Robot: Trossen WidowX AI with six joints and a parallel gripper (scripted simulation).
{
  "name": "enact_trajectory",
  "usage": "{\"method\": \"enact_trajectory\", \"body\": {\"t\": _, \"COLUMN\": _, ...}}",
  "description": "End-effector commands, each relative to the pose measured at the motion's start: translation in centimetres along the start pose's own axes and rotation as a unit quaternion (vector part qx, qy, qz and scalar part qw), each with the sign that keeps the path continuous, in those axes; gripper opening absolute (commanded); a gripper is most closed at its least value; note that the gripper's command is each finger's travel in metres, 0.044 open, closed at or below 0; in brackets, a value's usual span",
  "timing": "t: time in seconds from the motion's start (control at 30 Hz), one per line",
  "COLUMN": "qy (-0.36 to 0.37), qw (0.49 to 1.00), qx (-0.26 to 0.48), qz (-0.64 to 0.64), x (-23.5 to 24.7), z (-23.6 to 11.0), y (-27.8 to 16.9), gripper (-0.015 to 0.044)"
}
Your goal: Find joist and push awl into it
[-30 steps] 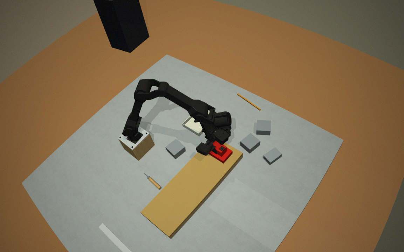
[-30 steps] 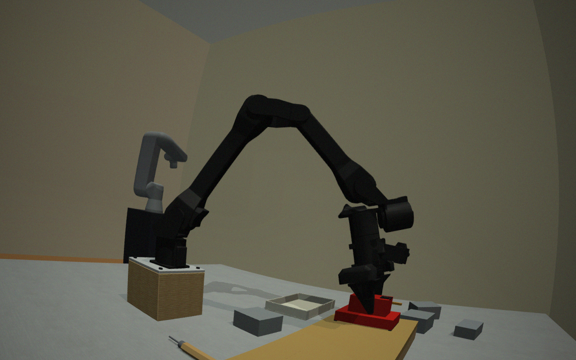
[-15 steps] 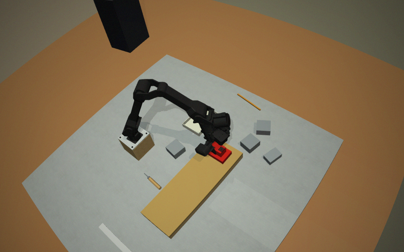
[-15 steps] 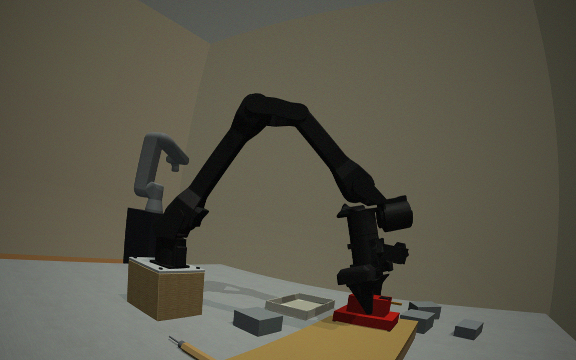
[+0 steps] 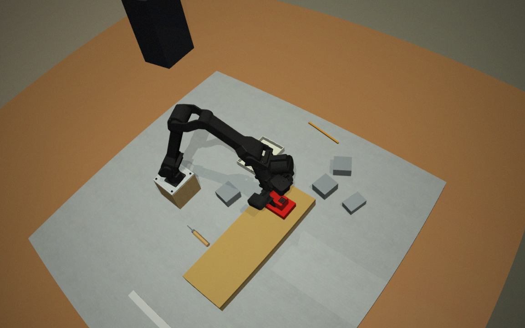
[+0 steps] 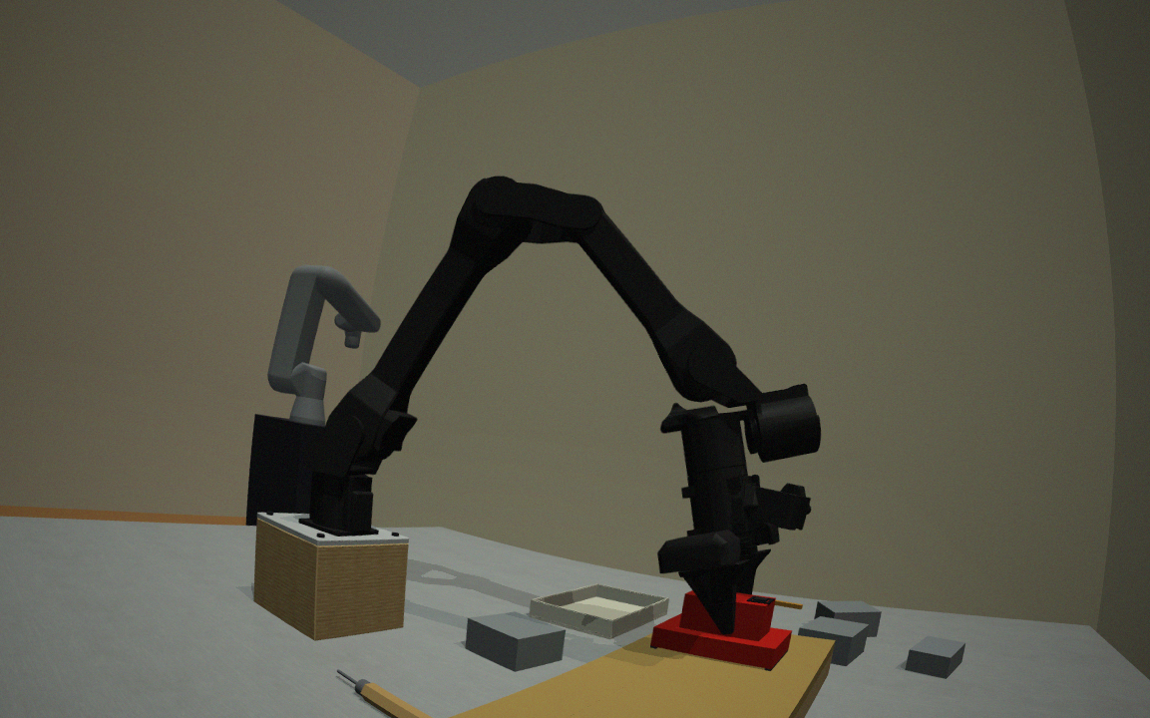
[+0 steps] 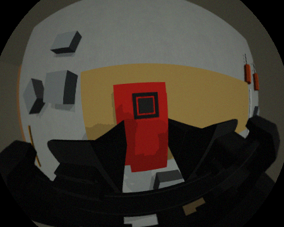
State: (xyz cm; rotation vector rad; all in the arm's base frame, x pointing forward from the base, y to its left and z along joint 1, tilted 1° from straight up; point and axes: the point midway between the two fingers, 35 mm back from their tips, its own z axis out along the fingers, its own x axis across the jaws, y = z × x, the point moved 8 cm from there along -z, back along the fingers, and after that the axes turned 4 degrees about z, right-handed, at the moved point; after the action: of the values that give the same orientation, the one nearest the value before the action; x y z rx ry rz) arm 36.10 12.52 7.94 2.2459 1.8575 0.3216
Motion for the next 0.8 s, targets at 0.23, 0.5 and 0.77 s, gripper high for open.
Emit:
{"method": "enact_trajectory", "body": {"t": 0.23, "qy": -0.003, "qw": 1.000, "qx": 0.000, "qz": 0.000, "x": -2.6, "z": 0.1, "y": 0.2, "gripper": 0.0000}}
{"method": "enact_trajectory", "body": {"t": 0.5, "qy": -0.004, "qw": 1.000, "qx": 0.000, "qz": 0.000, "x": -4.2, "z": 0.1, "y": 0.3, "gripper": 0.0000}}
{"method": "enact_trajectory", "body": {"t": 0.77, "qy": -0.005, "qw": 1.000, "qx": 0.000, "qz": 0.000, "x": -5.9, "z": 0.1, "y": 0.4, "gripper": 0.0000}}
